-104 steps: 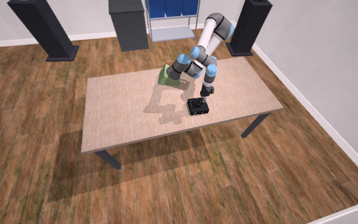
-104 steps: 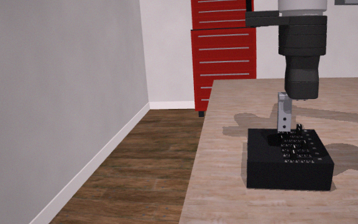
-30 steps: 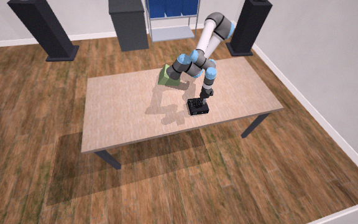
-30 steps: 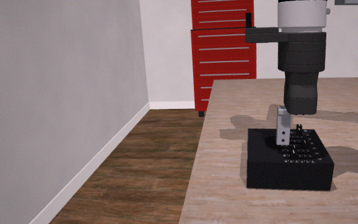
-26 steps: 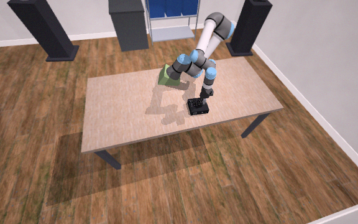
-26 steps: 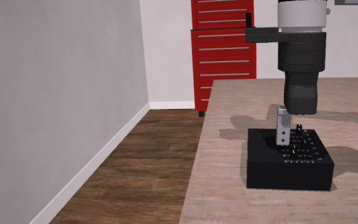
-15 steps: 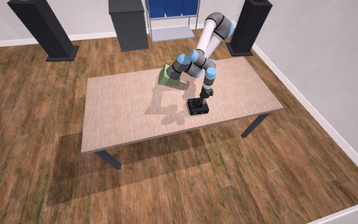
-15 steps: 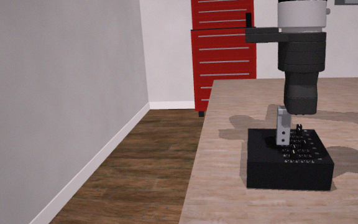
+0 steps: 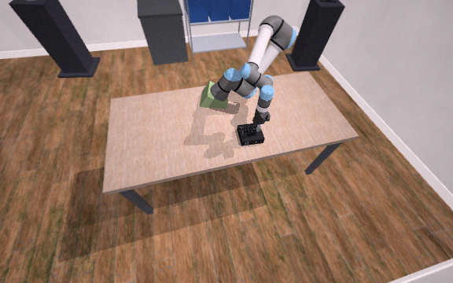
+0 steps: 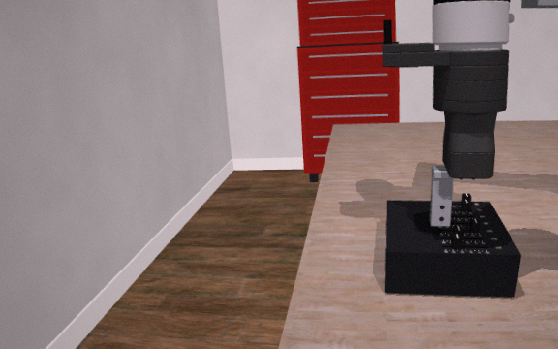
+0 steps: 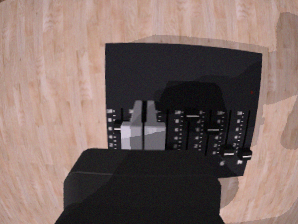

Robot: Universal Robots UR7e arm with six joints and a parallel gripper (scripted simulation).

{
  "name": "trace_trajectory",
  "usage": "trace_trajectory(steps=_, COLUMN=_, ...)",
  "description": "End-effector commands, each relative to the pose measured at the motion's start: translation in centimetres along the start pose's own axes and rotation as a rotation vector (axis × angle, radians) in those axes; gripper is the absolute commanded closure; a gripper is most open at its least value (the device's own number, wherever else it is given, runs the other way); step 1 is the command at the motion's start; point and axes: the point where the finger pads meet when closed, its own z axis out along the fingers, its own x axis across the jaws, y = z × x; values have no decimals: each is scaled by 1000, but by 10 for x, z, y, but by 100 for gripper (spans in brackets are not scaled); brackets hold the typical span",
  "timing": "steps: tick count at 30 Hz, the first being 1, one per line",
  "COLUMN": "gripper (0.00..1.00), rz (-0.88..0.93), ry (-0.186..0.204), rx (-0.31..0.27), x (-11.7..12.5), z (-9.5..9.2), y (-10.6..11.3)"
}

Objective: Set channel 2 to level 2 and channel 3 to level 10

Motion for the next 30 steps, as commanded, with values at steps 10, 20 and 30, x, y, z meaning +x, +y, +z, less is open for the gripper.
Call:
trace_trajectory(steps=10, gripper=100, rz=0, ry=0, rx=1, x=0, z=6, y=0)
trace_trajectory(steps=20, gripper=100, rz=0, ry=0, rx=1, x=0, z=11, y=0)
trace_trajectory(steps=30, gripper=100, rz=0, ry=0, rx=1, x=0, z=11, y=0)
